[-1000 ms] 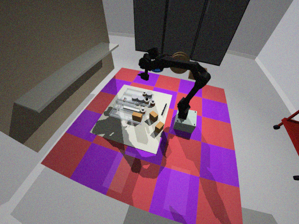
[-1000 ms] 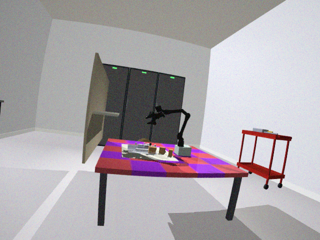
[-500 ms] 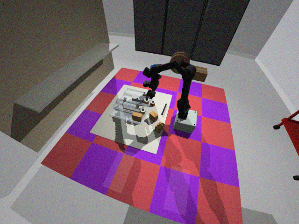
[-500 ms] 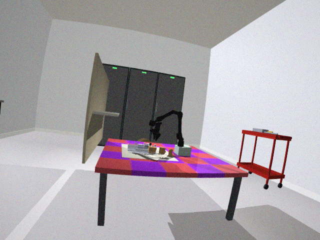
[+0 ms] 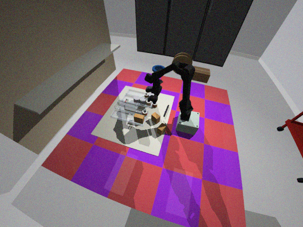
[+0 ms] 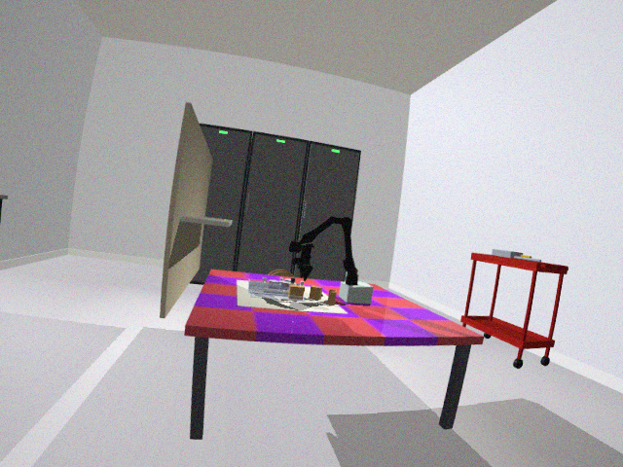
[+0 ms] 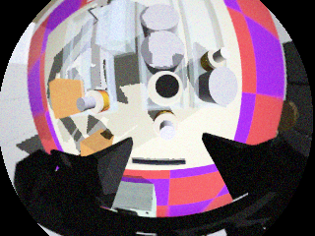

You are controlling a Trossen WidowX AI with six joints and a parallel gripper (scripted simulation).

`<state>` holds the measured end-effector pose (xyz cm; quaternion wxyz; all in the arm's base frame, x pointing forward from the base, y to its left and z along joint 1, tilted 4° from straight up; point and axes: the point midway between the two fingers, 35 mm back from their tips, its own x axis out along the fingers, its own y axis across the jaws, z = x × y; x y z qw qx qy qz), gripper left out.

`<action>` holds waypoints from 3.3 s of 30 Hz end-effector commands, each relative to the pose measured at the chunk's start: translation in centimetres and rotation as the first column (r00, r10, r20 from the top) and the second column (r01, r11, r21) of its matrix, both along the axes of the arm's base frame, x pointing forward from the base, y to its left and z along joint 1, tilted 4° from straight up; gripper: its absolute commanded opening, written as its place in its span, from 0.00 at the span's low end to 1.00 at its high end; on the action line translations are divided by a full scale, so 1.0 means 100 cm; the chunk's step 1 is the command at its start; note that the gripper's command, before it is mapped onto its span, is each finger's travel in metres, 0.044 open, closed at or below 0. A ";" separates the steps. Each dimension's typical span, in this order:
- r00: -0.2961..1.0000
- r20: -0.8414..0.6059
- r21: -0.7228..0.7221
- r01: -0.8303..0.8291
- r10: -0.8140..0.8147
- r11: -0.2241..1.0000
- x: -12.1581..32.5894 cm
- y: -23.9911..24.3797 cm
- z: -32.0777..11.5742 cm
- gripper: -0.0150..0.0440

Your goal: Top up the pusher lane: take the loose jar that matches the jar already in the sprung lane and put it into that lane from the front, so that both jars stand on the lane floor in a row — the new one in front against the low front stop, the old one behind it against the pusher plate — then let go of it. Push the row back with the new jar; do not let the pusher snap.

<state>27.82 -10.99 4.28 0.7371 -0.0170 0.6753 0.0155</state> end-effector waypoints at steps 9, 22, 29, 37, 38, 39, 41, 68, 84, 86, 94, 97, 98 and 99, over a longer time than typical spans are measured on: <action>1.000 0.003 -0.005 0.004 -0.004 1.000 0.004 0.000 -0.024 1.00; 1.000 0.003 -0.005 0.004 -0.004 1.000 0.006 -0.001 -0.045 1.00; 1.000 0.002 -0.004 0.004 -0.004 1.000 0.006 0.000 -0.053 1.00; 1.000 0.002 -0.004 0.004 -0.004 1.000 0.006 0.000 -0.053 0.64; 1.000 0.002 -0.004 0.004 -0.004 1.000 0.006 0.000 -0.053 0.60; 1.000 0.002 -0.004 0.004 -0.004 1.000 0.006 0.000 -0.053 0.59; 1.000 0.002 -0.004 0.004 -0.004 1.000 0.006 0.000 -0.053 0.57; 0.998 -0.021 -0.037 0.056 -0.057 0.998 -0.010 -0.029 -0.006 0.25; 1.000 0.002 -0.005 0.004 -0.004 1.000 -0.002 0.002 0.047 0.25; 1.000 0.002 -0.004 0.005 -0.005 1.000 0.000 0.011 0.044 0.25; 1.000 0.002 0.000 0.006 -0.006 1.000 0.006 0.050 0.029 0.25; 1.000 0.002 0.002 0.007 -0.007 1.000 0.007 0.065 0.023 0.25; 1.000 0.002 0.002 0.007 -0.007 1.000 0.007 0.070 0.022 0.25; 1.000 0.002 0.003 0.007 -0.007 1.000 0.007 0.075 0.020 0.25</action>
